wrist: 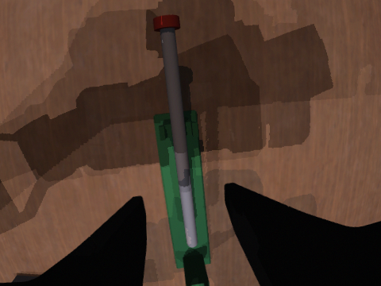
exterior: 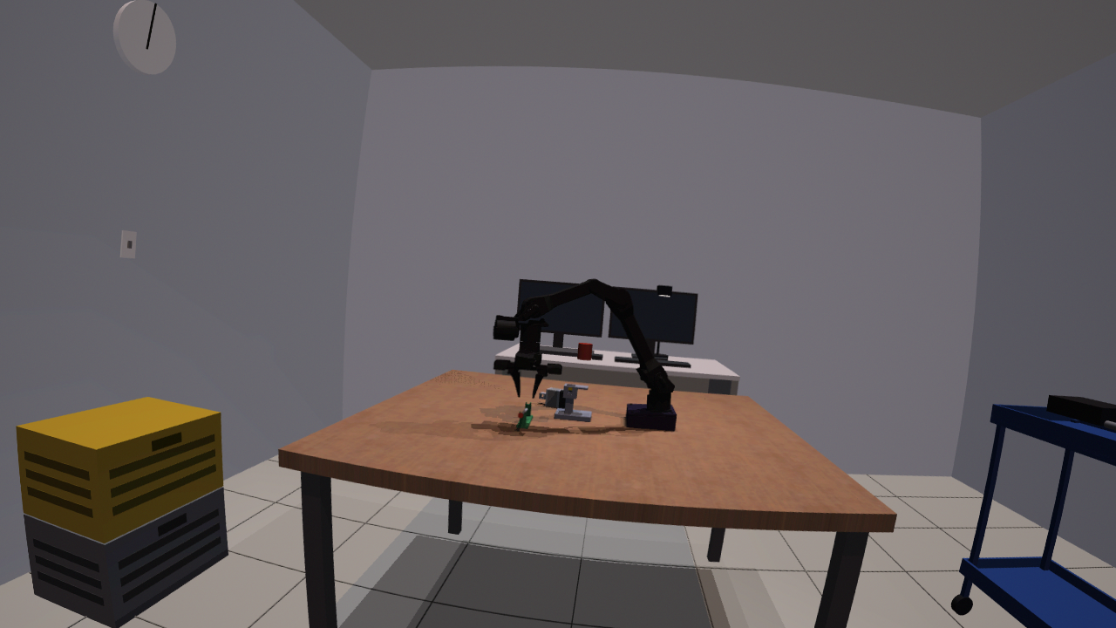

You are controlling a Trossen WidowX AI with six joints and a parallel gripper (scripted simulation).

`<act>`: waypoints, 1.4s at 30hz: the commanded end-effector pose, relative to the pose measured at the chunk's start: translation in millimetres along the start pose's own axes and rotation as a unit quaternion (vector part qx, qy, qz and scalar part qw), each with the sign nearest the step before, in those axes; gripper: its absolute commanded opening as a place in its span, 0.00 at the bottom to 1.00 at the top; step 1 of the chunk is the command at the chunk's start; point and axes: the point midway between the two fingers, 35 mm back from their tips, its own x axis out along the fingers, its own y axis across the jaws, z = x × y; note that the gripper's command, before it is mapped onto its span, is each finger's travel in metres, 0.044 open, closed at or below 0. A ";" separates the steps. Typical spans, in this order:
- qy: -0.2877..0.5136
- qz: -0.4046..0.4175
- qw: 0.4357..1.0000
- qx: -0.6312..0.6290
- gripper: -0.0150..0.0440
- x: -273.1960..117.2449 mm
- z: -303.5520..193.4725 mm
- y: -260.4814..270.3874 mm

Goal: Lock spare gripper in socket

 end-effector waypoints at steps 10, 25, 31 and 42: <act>0.000 -0.005 1.000 -0.002 0.56 22.1 -2.7 -1.8; 0.000 -0.005 1.000 -0.002 0.56 46.5 -5.5 -2.4; 0.000 -0.005 1.000 -0.002 0.56 56.1 -6.8 -2.1; 0.000 -0.005 1.000 -0.002 0.56 64.9 -8.1 -1.6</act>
